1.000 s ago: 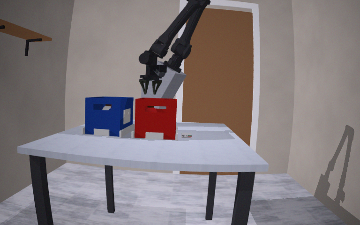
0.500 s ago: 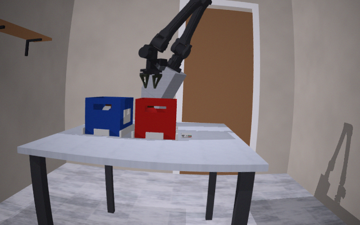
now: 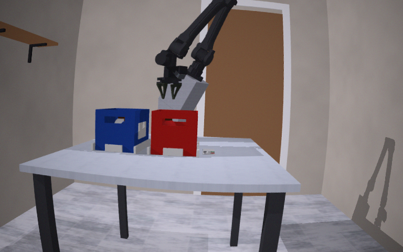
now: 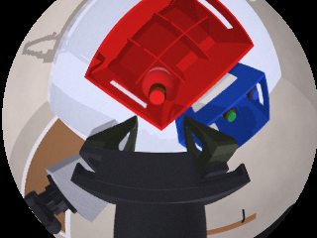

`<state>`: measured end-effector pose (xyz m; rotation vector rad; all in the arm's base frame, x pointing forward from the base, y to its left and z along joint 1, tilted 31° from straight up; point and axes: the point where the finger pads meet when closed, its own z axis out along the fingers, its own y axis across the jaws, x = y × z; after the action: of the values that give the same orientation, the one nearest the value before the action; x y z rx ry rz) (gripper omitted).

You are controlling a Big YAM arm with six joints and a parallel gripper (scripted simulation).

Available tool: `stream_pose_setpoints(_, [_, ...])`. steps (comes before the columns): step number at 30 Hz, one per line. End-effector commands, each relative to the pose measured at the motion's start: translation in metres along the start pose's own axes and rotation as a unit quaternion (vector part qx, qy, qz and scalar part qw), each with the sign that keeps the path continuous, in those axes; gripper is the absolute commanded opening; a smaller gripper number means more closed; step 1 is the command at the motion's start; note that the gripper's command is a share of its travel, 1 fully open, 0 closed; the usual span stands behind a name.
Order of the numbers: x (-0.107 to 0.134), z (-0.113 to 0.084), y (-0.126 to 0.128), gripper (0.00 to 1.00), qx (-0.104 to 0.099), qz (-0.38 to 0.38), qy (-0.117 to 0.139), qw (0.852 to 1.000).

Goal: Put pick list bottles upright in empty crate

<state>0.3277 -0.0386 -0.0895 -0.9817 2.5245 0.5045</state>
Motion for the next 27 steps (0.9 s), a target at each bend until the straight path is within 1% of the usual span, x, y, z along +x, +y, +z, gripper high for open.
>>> stream_pose_setpoints(1, [0.0019,0.0034,0.0051,0.61,-0.007,-0.007,0.002,1.000])
stream_pose_setpoints(3, [0.0019,0.0034,0.0051,0.61,-0.007,-0.007,0.002,1.000])
stream_pose_setpoints(4, [-0.0026,-0.0014,-0.0039,0.61,0.004,-0.004,-0.002,1.000])
stream_pose_setpoints(20, [-0.0031,-0.0012,-0.0032,0.61,0.004,-0.004,-0.002,1.000])
stream_pose_setpoints(21, [-0.0036,0.0026,0.0039,0.61,-0.002,-0.011,0.000,1.000])
stream_pose_setpoints(27, [-0.0047,0.0020,0.0035,0.61,0.000,-0.010,-0.001,1.000])
